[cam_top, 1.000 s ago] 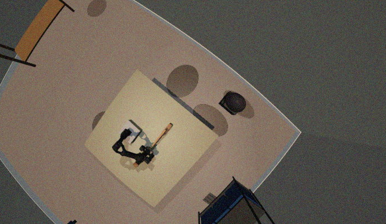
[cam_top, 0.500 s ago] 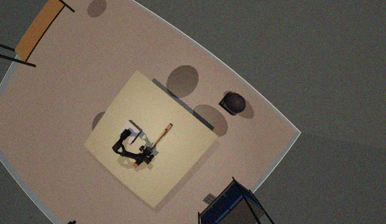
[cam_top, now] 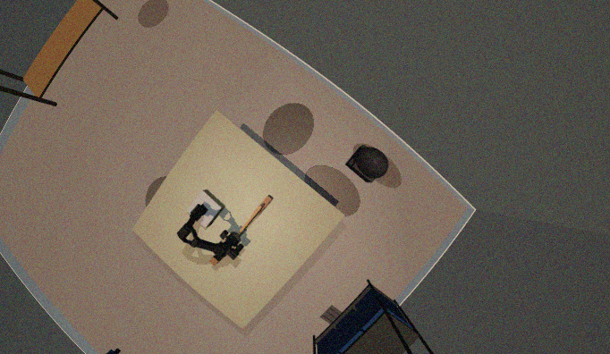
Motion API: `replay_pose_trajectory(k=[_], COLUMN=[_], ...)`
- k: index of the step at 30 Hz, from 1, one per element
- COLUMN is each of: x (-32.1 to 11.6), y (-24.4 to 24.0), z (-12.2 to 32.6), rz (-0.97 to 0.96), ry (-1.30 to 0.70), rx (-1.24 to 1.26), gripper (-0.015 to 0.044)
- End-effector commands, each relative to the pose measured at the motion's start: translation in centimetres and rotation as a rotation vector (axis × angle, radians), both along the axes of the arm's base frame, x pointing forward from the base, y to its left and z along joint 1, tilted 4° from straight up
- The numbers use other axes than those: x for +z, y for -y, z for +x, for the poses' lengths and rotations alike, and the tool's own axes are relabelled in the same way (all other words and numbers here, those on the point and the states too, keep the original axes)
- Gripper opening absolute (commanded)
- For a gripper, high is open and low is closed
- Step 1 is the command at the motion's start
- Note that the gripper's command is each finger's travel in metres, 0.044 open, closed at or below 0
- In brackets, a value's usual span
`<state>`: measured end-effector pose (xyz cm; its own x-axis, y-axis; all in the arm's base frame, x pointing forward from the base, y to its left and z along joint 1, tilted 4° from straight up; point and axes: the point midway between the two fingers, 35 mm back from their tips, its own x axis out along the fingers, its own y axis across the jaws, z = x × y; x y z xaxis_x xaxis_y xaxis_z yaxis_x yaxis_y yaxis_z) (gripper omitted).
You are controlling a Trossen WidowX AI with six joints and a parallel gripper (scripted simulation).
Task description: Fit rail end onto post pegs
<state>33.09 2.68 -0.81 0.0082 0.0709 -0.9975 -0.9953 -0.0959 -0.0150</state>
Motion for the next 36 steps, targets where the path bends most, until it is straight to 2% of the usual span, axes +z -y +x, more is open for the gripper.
replay_pose_trajectory(k=[1, 36], x=[0.0, 1.7], y=[-0.1, 0.1], z=[0.0, 0.4], rz=[0.003, 0.003], ry=[0.0, 0.0], rx=[-0.003, -0.003], gripper=[0.0, 0.0])
